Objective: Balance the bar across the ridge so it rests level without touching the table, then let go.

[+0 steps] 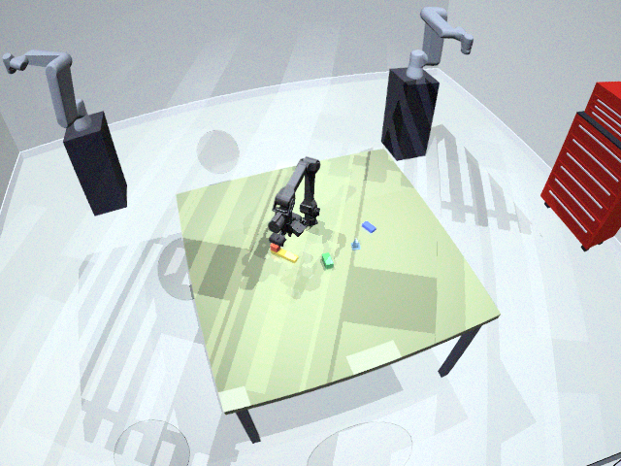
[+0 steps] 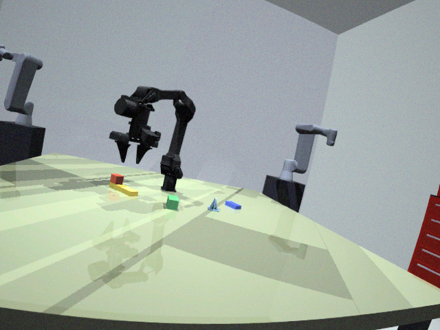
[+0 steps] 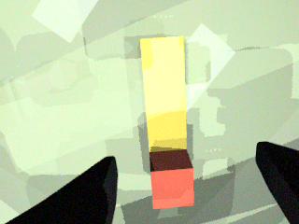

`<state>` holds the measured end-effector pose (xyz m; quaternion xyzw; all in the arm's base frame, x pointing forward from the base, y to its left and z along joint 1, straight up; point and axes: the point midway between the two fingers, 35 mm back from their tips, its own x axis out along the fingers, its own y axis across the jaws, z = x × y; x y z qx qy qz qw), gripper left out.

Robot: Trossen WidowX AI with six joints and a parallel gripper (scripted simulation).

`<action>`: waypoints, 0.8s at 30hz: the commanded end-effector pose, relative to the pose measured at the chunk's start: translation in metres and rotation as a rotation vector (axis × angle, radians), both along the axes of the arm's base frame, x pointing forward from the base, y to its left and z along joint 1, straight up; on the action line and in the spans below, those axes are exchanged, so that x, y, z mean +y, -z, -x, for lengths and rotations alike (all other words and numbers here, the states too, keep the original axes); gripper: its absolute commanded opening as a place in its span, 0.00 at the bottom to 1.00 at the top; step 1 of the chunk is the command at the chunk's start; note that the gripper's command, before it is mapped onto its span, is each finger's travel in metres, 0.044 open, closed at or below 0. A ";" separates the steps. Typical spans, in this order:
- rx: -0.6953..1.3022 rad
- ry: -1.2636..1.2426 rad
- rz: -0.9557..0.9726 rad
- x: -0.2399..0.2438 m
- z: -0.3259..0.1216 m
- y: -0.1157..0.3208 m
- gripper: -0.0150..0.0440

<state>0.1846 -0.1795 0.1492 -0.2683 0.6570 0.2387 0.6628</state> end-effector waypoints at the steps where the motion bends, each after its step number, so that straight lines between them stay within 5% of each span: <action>1: 0.002 0.019 -0.016 0.000 0.002 0.001 0.79; 14: 0.002 0.019 -0.016 -0.002 0.001 0.075 0.79; 24: 0.002 0.019 -0.017 -0.002 0.001 0.082 0.79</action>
